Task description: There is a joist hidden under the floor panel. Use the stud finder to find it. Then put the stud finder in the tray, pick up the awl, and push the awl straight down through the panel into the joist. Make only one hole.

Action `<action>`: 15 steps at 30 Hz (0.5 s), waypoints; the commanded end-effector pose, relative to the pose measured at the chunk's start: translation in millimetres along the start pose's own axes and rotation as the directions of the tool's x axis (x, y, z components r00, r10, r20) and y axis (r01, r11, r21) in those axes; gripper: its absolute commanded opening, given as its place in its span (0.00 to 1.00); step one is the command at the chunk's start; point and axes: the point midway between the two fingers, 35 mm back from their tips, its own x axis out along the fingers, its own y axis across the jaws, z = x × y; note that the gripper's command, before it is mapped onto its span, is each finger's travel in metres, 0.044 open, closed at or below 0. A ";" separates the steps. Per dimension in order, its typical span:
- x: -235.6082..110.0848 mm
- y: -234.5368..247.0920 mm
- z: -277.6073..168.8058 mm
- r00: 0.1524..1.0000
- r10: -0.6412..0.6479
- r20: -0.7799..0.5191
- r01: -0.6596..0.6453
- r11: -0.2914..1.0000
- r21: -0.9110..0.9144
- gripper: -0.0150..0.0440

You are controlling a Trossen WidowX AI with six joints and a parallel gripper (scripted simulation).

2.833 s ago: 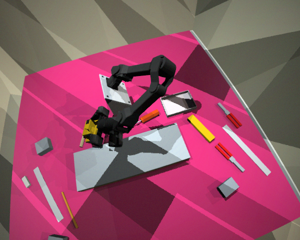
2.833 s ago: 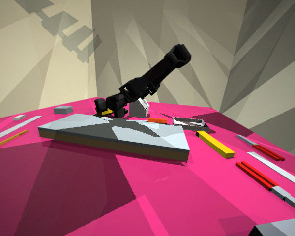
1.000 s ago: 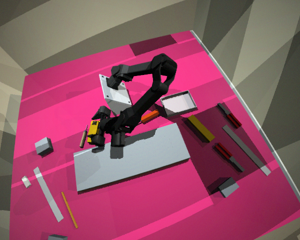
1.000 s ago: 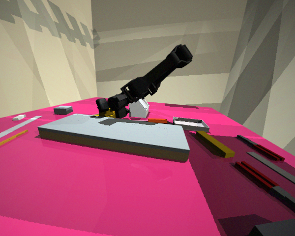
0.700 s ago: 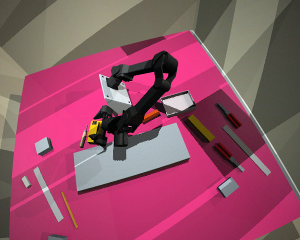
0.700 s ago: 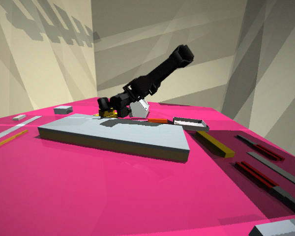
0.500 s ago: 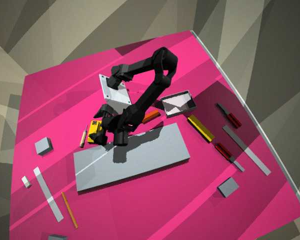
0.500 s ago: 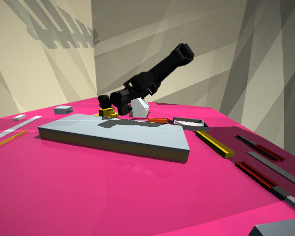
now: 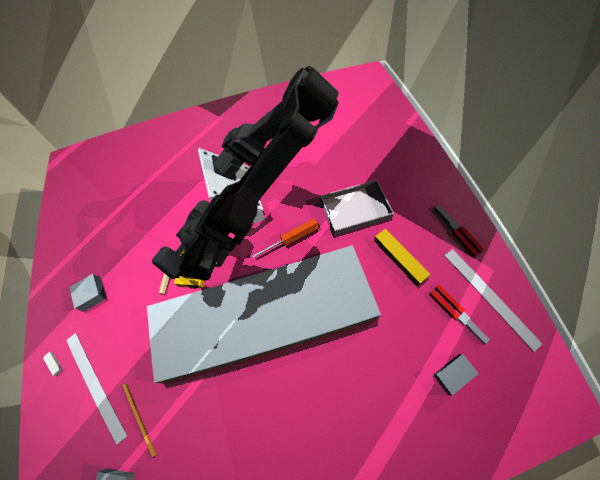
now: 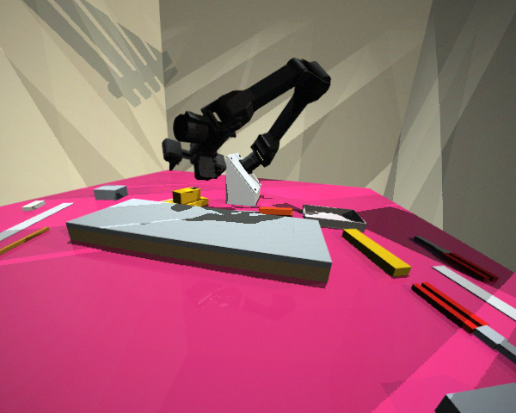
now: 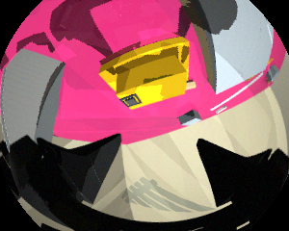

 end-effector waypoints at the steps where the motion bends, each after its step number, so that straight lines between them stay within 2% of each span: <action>1: 19.1 4.0 2.7 0.958 0.084 0.274 -0.182 0.916 0.357 1.00; 5: 27.3 3.6 9.3 0.804 0.073 0.590 -0.501 0.619 0.605 1.00; 7: 26.7 0.4 10.2 0.690 0.022 0.723 -0.664 0.416 0.621 1.00; 9: 25.0 -2.6 9.4 0.610 -0.023 0.792 -0.756 0.282 0.591 1.00; 15: 24.7 -3.0 9.2 0.599 -0.030 0.800 -0.767 0.265 0.585 1.00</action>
